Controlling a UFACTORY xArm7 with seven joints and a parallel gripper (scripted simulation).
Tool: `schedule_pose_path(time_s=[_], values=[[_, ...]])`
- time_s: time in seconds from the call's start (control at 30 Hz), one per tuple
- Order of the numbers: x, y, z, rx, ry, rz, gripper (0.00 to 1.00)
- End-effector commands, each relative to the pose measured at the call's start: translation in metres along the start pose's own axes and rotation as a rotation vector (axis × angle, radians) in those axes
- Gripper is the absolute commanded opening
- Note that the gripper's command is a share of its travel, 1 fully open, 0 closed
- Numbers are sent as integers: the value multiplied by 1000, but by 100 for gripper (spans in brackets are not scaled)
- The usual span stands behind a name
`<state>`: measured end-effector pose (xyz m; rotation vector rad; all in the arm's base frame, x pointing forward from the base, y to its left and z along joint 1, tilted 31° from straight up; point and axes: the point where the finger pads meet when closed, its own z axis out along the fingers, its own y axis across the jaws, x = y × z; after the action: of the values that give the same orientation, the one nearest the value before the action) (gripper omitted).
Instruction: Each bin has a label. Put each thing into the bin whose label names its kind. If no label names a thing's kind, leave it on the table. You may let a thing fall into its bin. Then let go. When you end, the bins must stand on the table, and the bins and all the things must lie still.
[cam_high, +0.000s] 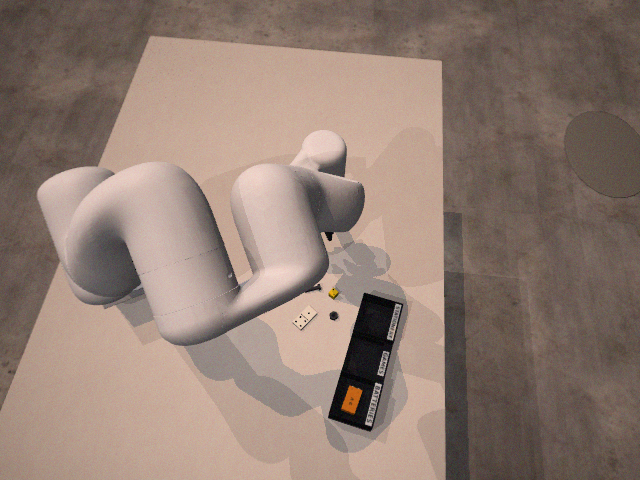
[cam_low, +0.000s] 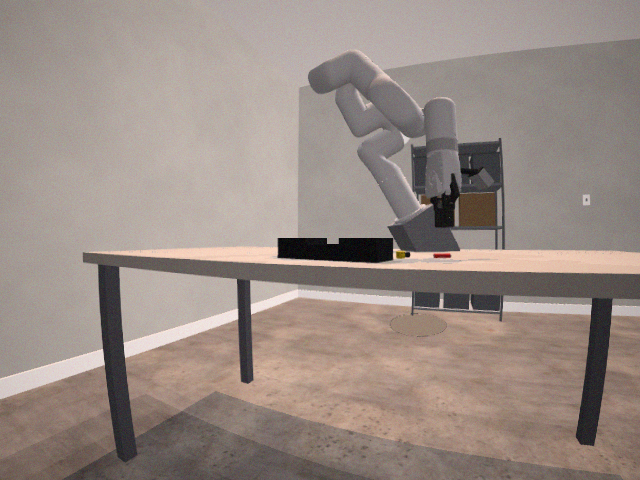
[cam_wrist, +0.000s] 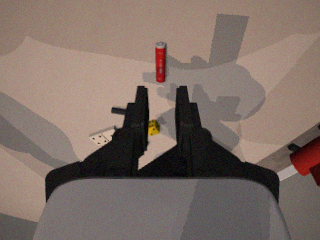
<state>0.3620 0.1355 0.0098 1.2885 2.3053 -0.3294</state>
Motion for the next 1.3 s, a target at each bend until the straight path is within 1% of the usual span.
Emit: schedule_pose_path(time_s=[0.0, 1.07, 1.13, 1.2, 1.27], values=[[-2, 0, -1, -4, 1, -1, 23], [-3, 0, -1, -4, 1, -1, 23], [-3, 0, 7, -4, 1, -1, 23], [-3, 0, 7, -4, 1, -1, 23], [-3, 0, 15, -4, 1, -1, 23]])
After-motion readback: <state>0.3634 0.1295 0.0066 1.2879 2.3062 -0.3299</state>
